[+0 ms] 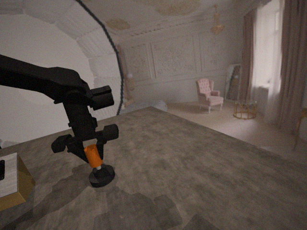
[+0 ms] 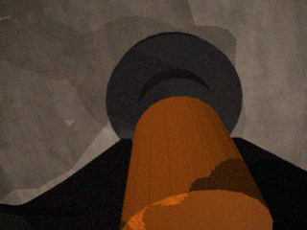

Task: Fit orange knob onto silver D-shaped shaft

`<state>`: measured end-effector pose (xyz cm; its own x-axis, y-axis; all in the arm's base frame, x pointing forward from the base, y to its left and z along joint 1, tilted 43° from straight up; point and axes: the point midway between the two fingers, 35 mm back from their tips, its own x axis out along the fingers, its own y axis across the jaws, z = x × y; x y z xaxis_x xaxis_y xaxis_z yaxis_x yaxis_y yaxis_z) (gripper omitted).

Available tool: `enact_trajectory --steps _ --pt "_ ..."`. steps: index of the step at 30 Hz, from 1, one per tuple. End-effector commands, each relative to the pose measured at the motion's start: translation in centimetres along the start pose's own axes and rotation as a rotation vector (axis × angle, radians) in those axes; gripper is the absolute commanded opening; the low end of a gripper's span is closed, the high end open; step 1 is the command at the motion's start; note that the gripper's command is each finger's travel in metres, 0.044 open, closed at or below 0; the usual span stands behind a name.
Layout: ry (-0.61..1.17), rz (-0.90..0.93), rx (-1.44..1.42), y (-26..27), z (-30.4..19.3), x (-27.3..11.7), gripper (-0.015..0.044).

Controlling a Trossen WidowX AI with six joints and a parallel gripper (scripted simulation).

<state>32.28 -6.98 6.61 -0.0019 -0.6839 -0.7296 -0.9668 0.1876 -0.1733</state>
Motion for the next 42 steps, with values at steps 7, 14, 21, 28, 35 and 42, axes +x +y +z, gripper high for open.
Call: enact_trajectory --steps 7,14,21,28,35,42 --pt "0.003 -0.004 -0.197 -0.33 -0.02 0.04 0.0000" --pt "0.003 -0.004 -0.197 -0.20 -0.02 0.07 0.0000" --pt "0.003 -0.004 -0.197 0.01 -0.04 0.08 0.0000" --pt "0.003 -0.004 -0.197 0.02 -0.03 0.23 0.0000" --pt "0.003 -0.004 -0.197 -0.10 -0.01 0.24 0.0000" --pt "0.003 -0.004 -0.197 -0.16 0.02 0.18 0.0000"
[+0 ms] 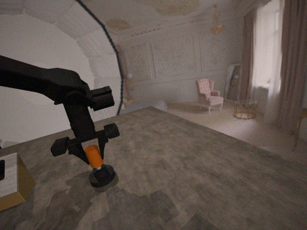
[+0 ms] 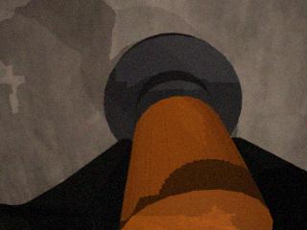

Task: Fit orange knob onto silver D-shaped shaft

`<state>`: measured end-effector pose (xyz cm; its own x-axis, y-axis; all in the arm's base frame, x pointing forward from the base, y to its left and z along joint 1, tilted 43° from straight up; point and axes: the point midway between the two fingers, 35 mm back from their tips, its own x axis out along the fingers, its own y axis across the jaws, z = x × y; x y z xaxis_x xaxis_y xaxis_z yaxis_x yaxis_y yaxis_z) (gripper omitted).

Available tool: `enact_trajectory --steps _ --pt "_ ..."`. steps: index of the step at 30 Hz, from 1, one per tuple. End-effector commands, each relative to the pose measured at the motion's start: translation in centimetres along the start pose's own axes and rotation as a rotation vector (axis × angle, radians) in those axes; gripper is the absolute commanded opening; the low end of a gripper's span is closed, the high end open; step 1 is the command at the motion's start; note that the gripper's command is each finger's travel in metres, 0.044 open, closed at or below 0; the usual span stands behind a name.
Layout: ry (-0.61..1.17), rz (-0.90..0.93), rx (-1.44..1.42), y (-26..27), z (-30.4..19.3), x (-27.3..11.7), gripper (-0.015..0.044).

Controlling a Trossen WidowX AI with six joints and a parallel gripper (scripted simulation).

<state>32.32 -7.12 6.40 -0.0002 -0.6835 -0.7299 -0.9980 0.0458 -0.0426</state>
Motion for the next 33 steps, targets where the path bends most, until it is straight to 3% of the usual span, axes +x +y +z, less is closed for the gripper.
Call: enact_trajectory --steps 1,14,33 --pt "0.004 -0.002 -0.001 -0.16 -0.05 -0.19 0.0000" --pt "0.004 -0.002 -0.211 -0.30 -0.19 -0.27 0.0000" --pt "0.004 -0.001 -0.211 0.11 -0.02 -0.07 0.0000"
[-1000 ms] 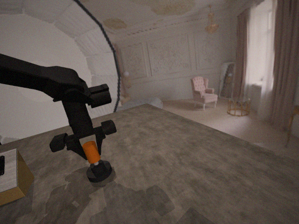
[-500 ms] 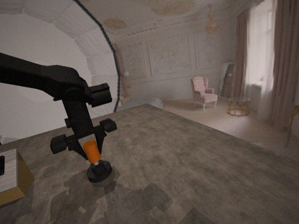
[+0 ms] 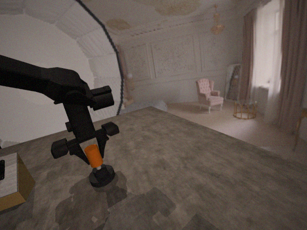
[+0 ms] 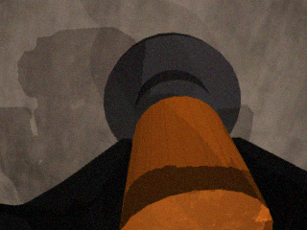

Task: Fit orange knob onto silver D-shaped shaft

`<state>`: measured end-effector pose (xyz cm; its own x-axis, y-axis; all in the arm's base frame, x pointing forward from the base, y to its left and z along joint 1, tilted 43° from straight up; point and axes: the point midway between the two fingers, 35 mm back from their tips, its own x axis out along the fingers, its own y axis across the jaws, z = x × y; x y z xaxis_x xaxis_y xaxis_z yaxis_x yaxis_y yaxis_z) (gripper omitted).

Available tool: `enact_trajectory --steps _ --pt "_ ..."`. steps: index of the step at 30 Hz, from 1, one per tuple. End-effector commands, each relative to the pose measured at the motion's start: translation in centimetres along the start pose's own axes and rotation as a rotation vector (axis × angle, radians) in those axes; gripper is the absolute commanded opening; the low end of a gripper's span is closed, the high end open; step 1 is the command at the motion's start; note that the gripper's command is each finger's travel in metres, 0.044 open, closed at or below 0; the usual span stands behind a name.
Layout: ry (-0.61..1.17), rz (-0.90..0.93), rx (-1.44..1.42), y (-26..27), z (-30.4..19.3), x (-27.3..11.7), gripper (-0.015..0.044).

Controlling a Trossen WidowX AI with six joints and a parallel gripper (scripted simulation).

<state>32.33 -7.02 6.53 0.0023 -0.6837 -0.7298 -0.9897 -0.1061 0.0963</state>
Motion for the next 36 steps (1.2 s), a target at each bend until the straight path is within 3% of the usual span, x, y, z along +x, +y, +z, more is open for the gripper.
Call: enact_trajectory --steps 1,20,28,36 --pt "0.003 0.001 -0.005 0.11 0.01 0.12 0.0000" --pt "0.003 0.001 -0.004 -0.16 -0.15 -0.24 0.0000" --pt "0.003 0.002 -0.207 -0.21 -0.21 -0.17 0.0000" --pt "0.003 0.002 -0.214 -0.09 -0.09 0.05 0.0000"
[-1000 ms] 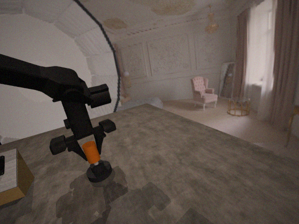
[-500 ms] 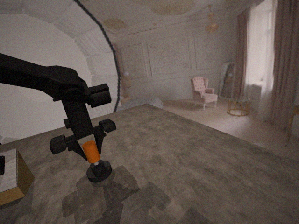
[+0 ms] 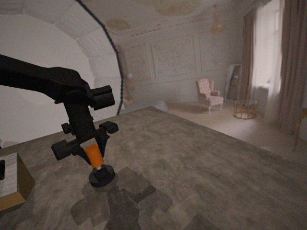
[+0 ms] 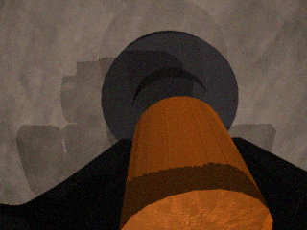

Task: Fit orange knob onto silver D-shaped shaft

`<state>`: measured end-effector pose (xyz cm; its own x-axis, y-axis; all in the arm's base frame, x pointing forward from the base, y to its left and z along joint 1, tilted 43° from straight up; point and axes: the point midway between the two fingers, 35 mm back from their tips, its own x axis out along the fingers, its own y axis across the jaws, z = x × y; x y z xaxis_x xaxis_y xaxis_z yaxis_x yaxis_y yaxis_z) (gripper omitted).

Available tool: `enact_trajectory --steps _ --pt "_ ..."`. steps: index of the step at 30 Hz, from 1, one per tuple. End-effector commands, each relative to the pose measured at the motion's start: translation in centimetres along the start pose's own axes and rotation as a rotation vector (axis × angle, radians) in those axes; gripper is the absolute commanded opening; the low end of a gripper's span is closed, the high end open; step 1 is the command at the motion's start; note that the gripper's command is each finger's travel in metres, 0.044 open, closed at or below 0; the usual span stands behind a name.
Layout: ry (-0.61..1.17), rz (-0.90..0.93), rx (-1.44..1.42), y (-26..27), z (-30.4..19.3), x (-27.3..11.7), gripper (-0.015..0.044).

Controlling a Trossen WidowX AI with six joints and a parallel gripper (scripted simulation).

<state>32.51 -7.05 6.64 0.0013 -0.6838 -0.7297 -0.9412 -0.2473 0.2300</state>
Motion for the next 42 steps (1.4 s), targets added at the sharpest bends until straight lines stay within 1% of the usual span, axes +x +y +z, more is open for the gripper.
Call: enact_trajectory --steps 1,28,36,42 --pt "0.003 0.001 -0.013 0.09 0.06 0.13 0.0000" --pt "0.003 0.001 -0.013 0.00 -0.03 -0.18 0.0000" --pt "0.003 0.001 -0.215 -0.07 -0.12 -0.12 0.0000" --pt "0.003 0.001 -0.223 0.02 -0.02 0.04 0.0000"
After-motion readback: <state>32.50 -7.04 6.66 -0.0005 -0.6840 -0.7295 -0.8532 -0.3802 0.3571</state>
